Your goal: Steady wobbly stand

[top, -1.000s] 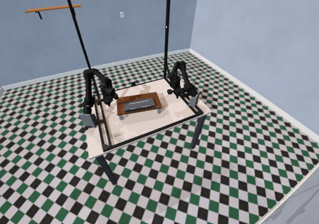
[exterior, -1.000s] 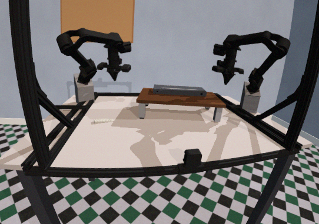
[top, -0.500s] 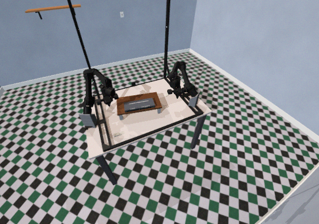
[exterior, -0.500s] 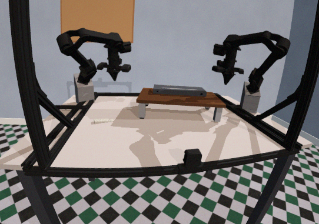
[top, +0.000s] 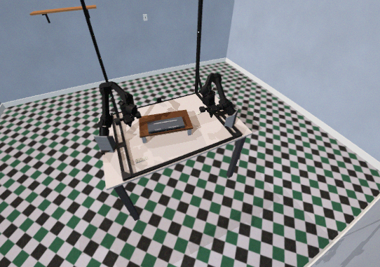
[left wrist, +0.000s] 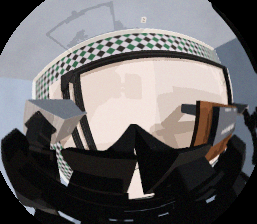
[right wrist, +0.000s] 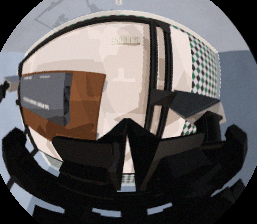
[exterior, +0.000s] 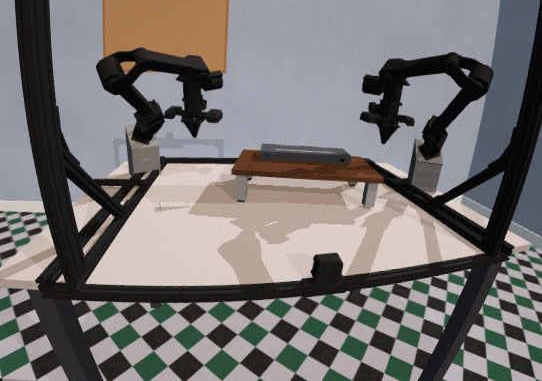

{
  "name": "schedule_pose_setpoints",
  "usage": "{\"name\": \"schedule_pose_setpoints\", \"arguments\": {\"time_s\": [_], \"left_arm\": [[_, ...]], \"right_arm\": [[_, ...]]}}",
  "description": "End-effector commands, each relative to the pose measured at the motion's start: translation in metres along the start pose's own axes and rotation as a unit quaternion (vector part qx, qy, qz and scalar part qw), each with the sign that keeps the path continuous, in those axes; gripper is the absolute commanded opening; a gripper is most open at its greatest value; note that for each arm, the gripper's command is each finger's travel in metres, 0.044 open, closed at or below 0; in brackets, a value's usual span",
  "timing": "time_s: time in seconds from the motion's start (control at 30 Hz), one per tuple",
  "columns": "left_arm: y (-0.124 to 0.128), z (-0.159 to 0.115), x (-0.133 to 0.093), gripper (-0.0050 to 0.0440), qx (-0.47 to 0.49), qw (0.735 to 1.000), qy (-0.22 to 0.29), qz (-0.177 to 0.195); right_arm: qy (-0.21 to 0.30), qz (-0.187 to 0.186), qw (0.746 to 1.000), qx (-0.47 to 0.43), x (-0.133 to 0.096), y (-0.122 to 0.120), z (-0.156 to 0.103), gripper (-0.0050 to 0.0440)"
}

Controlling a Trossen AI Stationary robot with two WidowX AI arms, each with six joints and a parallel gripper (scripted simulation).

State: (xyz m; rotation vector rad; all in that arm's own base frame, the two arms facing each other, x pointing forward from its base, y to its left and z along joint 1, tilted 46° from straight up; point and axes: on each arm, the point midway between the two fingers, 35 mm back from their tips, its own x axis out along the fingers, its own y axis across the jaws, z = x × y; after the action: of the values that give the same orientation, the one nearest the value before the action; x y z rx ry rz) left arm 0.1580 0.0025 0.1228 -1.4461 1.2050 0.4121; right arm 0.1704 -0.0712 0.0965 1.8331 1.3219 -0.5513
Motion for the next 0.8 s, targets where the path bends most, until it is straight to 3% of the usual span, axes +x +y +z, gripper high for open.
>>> {"name": "schedule_pose_setpoints", "arguments": {"time_s": [0.0, 0.33, 0.37, 0.77], "left_arm": [[0.001, -0.009, -0.002, 0.0, -0.043, 0.998, 0.041, 0.001], [0.001, -0.014, -0.005, 0.0, -0.07, 0.995, 0.066, 0.0], [-0.001, 0.002, 0.0, 0.0, 0.006, 1.0, -0.005, -0.001], [-0.008, 0.02, -0.001, 0.0, 0.057, 0.997, -0.05, -0.01]], "right_arm": [[0.0, 0.0, 1.0, 0.0, 0.0, 0.0, 0.0, 0.0], [0.0, 0.0, 1.0, 0.0, 0.0, 0.0, 0.0, 0.0], [0.0, 0.0, 1.0, 0.0, 0.0, 0.0, 0.0, 0.0], [0.0, 0.0, 1.0, 0.0, 0.0, 0.0, 0.0, 0.0]]}}
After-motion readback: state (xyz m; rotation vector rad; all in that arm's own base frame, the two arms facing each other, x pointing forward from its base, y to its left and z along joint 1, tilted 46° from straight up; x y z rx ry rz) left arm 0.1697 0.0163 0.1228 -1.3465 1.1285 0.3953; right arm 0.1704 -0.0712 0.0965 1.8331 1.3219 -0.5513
